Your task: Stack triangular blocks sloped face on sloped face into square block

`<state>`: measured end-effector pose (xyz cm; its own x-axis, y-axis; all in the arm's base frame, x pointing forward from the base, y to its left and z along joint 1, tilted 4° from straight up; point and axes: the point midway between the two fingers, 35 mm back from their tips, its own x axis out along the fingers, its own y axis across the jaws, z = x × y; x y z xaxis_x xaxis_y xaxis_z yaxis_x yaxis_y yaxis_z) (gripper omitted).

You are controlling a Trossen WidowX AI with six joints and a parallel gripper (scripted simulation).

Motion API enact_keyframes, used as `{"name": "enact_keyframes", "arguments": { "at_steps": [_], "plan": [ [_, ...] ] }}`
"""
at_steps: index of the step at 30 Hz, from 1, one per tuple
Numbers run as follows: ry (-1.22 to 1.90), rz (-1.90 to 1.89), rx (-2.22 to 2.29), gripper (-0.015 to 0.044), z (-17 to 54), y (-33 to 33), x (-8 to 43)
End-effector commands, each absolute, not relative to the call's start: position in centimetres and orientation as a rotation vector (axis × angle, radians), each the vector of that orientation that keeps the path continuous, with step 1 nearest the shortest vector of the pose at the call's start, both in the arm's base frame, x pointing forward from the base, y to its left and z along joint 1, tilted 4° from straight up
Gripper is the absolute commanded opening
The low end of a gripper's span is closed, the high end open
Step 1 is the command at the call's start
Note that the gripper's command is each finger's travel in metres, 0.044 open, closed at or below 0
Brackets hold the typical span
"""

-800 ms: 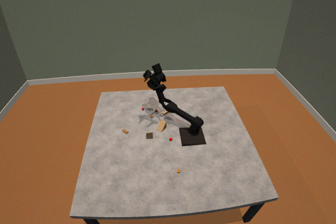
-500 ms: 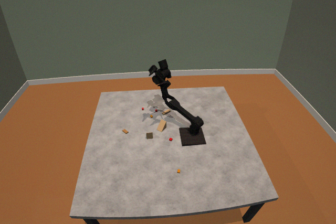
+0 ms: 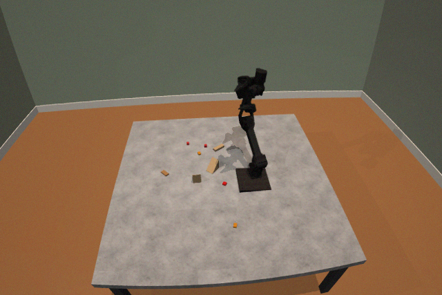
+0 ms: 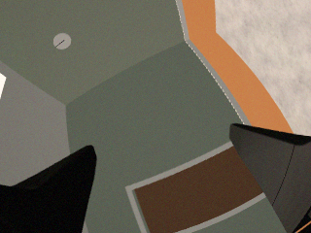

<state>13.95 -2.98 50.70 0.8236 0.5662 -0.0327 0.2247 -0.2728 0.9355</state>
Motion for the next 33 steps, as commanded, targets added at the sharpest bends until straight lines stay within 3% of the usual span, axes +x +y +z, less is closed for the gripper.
{"name": "enact_keyframes", "arguments": {
  "at_steps": [1,9,20,26,33],
  "plan": [
    [0.547,0.276,1.699,0.044,50.5,2.2,12.9],
    [0.472,0.0,1.452,0.044,47.2,10.4,15.7],
    [0.498,-0.318,1.221,0.044,40.2,14.4,23.1],
    [0.567,-0.645,1.09,0.044,32.4,13.5,29.7],
    [0.692,-1.051,0.983,0.044,22.1,8.1,35.2]
  ]
}}
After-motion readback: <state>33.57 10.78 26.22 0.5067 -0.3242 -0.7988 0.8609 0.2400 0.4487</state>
